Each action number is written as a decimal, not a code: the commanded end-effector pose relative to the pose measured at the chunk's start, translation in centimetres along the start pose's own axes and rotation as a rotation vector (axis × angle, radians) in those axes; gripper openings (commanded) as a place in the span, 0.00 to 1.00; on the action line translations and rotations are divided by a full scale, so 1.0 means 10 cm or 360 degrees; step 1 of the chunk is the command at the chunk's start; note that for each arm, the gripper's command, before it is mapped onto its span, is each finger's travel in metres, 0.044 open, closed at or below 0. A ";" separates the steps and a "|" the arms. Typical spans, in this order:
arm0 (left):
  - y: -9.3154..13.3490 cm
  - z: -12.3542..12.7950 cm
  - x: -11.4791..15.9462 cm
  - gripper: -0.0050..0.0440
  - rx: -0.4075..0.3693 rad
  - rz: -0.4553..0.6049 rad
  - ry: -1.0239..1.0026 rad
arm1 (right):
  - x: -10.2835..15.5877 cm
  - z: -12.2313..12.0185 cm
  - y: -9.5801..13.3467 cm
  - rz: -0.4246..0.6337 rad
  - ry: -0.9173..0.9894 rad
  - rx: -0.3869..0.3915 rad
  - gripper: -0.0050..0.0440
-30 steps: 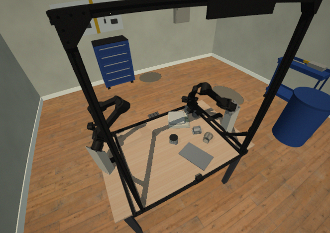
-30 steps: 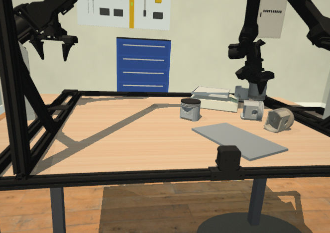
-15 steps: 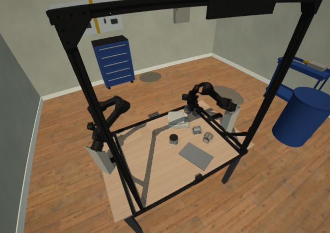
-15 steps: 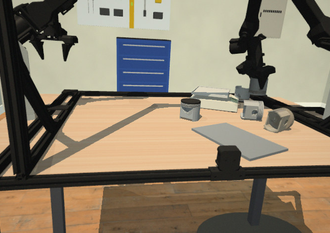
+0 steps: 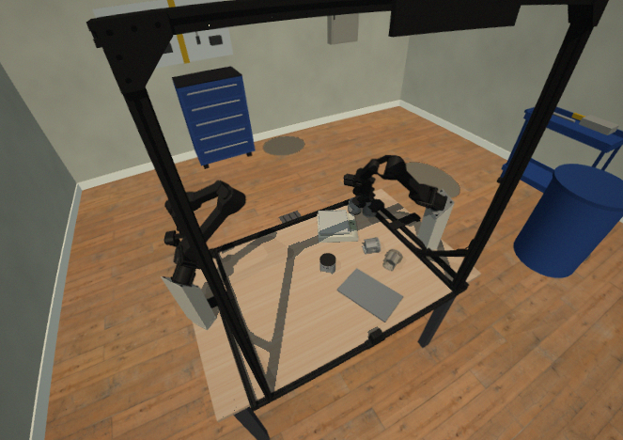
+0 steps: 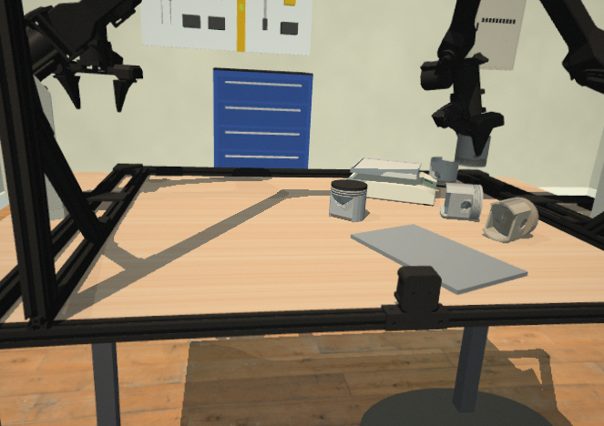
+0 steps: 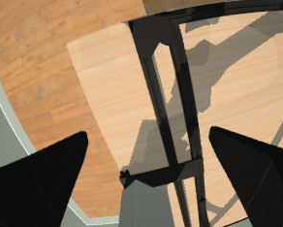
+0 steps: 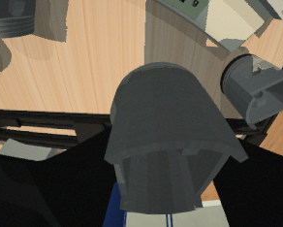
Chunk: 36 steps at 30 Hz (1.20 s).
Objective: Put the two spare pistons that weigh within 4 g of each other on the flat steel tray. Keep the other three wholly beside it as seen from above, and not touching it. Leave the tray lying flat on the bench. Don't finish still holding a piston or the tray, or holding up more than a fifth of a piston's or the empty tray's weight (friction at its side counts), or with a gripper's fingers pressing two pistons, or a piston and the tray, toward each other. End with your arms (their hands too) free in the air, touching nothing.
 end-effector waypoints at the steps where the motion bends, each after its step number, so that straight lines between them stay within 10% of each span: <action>1: 0.00 0.00 0.00 1.00 0.0004 0.0000 -0.0001 | -0.06 0.08 0.15 -0.0051 -0.0117 0.0014 0.43; 20: 0.00 0.00 0.00 1.00 0.0004 0.0000 -0.0001 | -0.30 0.61 0.70 -0.0295 -0.0794 -0.0029 0.43; 36: 0.00 0.00 0.00 1.00 0.0004 0.0000 -0.0001 | -0.48 0.34 0.76 -0.0422 -0.1147 -0.0052 0.43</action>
Point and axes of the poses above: on each arm, the point midway between the two fingers, 35 mm back from their tips, its own y axis back along the fingers, its own z axis across the jaws, x = y × z, the point moved 3 cm from there along y, back along the fingers, and after that the axes turned 12 degrees about y, right-handed, at the moved point
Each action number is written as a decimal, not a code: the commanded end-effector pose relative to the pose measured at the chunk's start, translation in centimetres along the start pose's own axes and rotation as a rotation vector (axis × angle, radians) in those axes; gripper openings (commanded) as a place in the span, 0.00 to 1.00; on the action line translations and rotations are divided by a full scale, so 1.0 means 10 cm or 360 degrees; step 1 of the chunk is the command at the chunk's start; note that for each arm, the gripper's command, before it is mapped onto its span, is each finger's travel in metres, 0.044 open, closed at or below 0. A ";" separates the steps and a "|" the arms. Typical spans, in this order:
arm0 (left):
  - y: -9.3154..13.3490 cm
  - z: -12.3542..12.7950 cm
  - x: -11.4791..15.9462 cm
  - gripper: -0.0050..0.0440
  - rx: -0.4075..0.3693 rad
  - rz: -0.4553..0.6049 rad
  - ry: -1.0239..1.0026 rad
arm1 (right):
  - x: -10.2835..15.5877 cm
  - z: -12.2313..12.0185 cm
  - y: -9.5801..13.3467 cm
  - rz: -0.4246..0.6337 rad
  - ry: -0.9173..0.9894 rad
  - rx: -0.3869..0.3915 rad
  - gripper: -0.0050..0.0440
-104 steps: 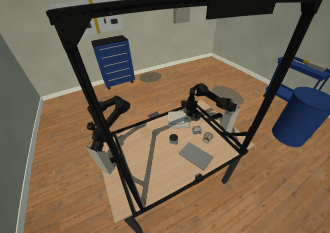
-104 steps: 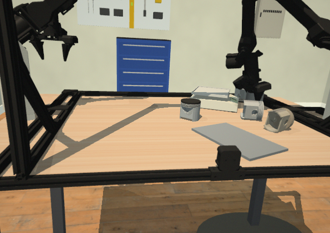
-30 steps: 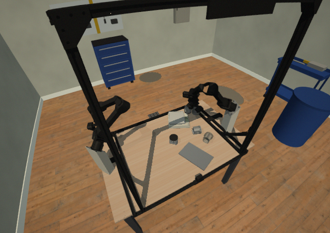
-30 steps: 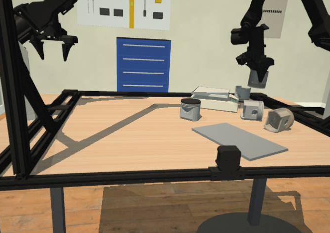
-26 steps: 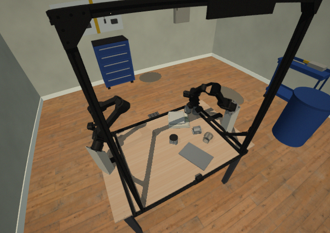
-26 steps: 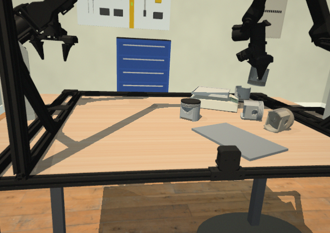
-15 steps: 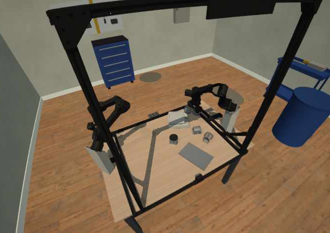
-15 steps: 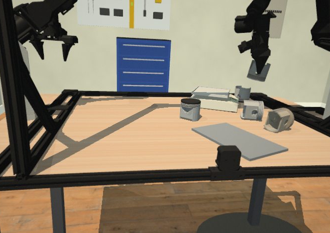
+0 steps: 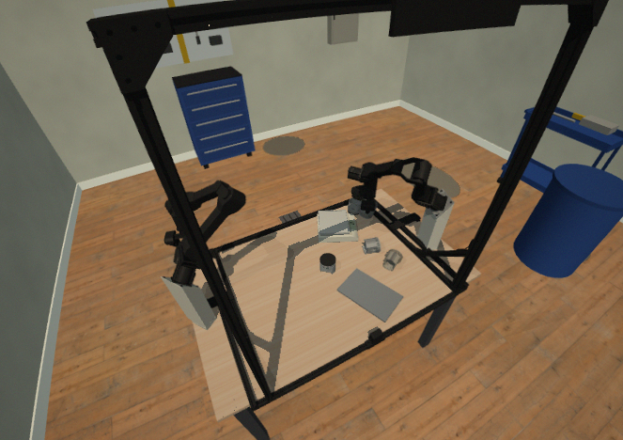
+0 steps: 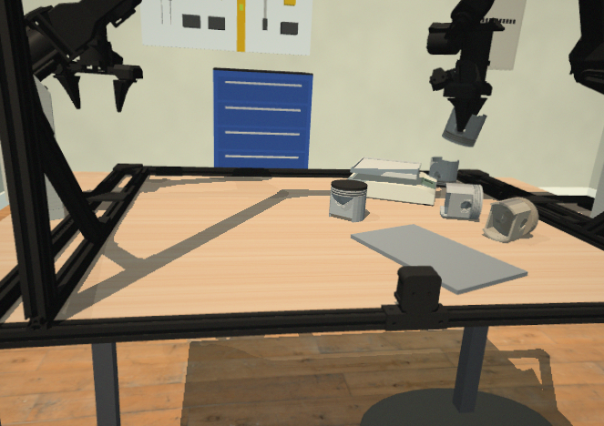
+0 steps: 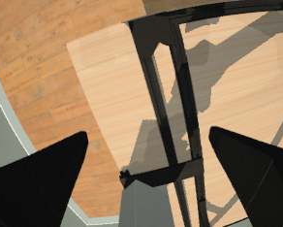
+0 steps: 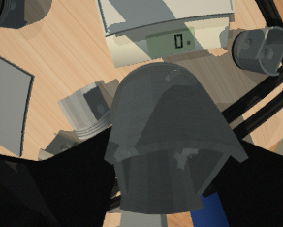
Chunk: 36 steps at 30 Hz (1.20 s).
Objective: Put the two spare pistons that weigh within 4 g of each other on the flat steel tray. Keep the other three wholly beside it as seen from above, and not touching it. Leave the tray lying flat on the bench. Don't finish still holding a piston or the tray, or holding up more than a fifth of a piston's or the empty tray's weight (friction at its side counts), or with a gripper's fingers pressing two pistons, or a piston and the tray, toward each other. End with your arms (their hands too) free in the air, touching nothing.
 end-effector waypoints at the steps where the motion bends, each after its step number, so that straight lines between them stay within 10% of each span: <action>1: 0.00 0.00 0.00 1.00 0.0004 0.0000 -0.0001 | -0.21 -0.05 0.01 -0.0017 -0.0020 -0.0001 0.43; 36: 0.00 0.00 0.00 1.00 0.0004 0.0000 -0.0001 | -1.72 -0.39 0.02 -0.0017 -0.0020 -0.0001 0.43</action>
Point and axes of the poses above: on each arm, the point midway between the two fingers, 35 mm back from their tips, its own y axis back along the fingers, its own z axis across the jaws, x = y × z, the point moved 3 cm from there along y, back along the fingers, and after that the axes turned 12 degrees about y, right-handed, at the moved point
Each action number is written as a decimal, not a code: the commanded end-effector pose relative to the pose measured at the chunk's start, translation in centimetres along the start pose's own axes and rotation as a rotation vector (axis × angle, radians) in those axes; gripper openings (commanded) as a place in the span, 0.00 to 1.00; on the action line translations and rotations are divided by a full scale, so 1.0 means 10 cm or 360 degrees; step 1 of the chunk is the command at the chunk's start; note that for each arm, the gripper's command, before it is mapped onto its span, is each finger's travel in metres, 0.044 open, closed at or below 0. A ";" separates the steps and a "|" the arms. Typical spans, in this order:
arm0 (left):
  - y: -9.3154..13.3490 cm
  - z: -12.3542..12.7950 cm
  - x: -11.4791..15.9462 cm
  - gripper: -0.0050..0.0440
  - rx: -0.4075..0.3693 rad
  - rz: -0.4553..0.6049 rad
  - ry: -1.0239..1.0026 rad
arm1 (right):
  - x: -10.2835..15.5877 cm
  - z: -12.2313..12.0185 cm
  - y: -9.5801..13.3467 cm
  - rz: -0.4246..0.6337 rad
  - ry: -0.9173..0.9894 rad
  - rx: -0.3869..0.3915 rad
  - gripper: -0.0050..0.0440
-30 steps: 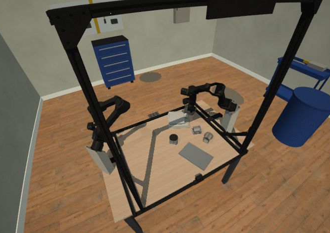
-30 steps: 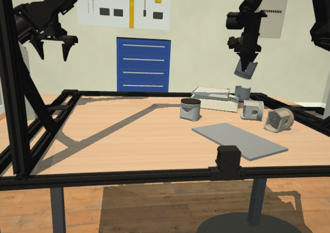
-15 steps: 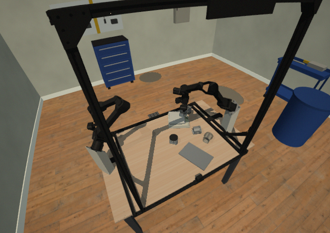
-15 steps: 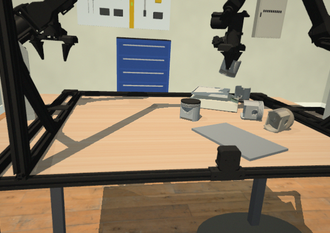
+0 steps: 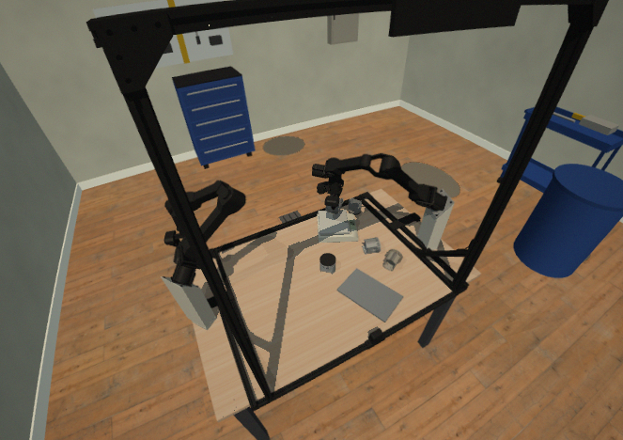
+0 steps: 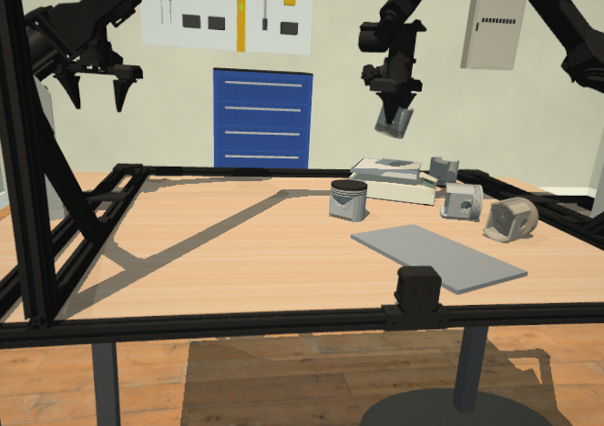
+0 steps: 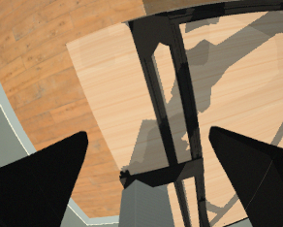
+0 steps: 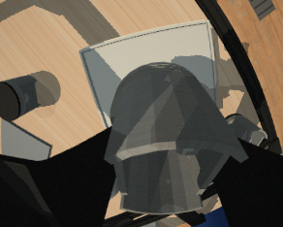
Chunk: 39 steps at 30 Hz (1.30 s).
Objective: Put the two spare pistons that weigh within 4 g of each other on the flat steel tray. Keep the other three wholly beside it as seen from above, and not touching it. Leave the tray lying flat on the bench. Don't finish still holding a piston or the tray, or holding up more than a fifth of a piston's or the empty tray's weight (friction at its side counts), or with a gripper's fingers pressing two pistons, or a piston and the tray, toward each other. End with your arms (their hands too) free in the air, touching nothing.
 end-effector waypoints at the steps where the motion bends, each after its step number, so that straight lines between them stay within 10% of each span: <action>1: 0.00 0.00 0.00 1.00 0.0004 0.0000 -0.0001 | -0.20 -0.06 0.00 -0.0001 -0.0008 0.0013 0.43; 15: 0.00 0.00 0.00 1.00 0.0004 0.0000 -0.0001 | -0.34 -0.09 -0.01 0.0415 -0.0003 -0.0074 0.43; 39: 0.00 0.00 0.00 1.00 0.0004 0.0000 -0.0001 | -0.27 -0.07 -0.37 0.0415 -0.0003 -0.0074 0.43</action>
Point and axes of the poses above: on each arm, the point midway between the two fingers, 35 mm back from their tips, its own y axis back along the fingers, its own z axis across the jaws, x = y × z, the point moved 3 cm from there along y, back along the fingers, and after that the axes turned 12 degrees about y, right-handed, at the moved point
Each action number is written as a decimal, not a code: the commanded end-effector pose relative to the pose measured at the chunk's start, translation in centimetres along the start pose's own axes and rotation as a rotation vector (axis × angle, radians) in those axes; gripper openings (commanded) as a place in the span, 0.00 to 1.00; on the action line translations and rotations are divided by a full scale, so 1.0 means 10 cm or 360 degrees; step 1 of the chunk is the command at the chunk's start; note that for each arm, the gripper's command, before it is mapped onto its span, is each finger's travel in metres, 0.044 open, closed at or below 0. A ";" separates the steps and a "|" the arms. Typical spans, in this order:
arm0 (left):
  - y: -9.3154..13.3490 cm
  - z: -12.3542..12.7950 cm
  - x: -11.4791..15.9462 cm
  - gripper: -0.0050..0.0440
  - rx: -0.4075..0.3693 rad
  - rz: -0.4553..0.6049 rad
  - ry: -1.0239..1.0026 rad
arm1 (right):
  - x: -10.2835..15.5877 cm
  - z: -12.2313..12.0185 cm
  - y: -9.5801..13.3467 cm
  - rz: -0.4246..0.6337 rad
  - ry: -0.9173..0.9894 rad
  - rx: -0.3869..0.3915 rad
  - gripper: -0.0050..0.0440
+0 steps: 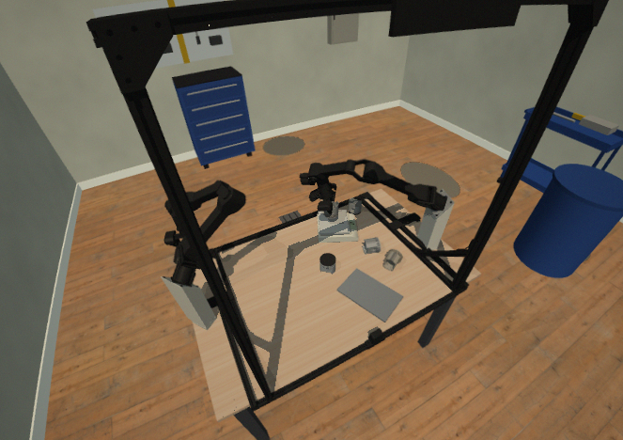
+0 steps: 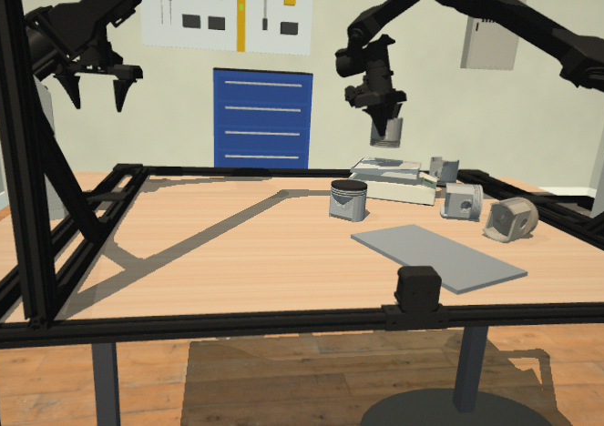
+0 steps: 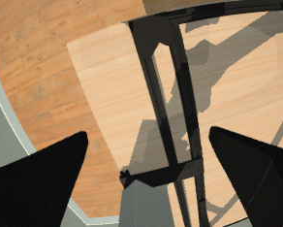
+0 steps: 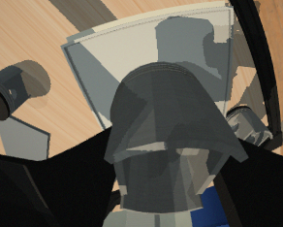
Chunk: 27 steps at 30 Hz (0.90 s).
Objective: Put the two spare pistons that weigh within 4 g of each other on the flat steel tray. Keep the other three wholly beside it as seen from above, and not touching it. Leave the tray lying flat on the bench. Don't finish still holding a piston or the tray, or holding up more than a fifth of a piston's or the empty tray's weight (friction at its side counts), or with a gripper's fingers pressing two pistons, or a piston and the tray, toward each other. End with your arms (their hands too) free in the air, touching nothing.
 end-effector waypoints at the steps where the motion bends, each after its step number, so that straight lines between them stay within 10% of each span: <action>1: 0.00 0.00 0.00 1.00 0.0004 0.0000 -0.0001 | 0.01 -0.01 -0.07 0.0008 -0.0014 0.0010 0.43; 27: 0.00 0.00 0.00 1.00 0.0004 0.0000 -0.0001 | -0.01 -0.02 -0.43 0.0008 -0.0014 0.0010 0.43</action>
Point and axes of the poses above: on each arm, the point midway between the two fingers, 35 mm back from their tips, its own y axis back along the fingers, its own z axis across the jaws, x = y × z, the point moved 3 cm from there along y, back along the fingers, and after that the axes turned 12 degrees about y, right-handed, at the moved point
